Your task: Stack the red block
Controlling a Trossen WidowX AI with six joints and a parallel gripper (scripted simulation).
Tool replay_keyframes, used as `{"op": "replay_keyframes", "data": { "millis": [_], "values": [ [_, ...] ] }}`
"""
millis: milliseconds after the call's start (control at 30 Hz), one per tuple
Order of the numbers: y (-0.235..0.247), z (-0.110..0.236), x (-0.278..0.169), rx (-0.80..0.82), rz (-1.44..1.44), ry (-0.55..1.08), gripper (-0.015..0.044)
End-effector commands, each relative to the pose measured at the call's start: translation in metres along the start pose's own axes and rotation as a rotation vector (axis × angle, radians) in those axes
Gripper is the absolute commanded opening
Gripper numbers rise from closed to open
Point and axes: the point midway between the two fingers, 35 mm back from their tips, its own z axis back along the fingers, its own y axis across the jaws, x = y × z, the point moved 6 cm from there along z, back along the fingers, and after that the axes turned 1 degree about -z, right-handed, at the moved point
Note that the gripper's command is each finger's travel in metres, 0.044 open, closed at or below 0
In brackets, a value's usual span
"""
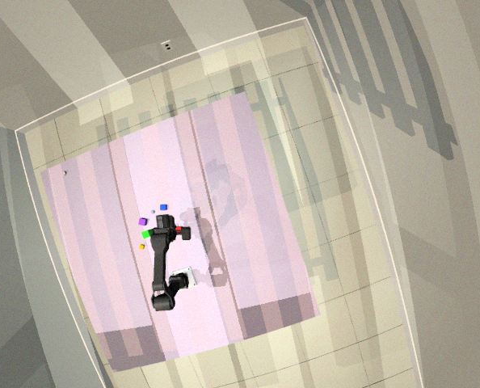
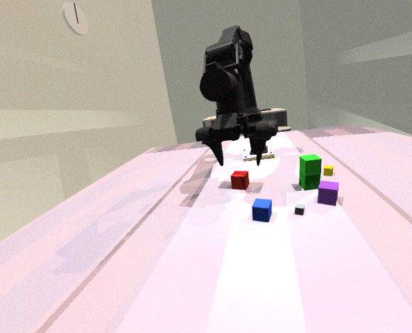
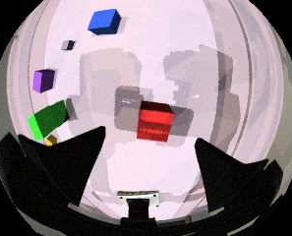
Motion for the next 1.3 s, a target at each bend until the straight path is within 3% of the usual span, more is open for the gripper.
{"op": "replay_keyframes", "data": {
  "millis": [0, 1267],
  "values": [
    [-0.002, -0.006, -0.001, -0.004, 0.005, -0.003, 0.0440],
    [-0.002, -0.051, -0.001, -0.004, 0.005, -0.003, 0.0440]
  ]
}}
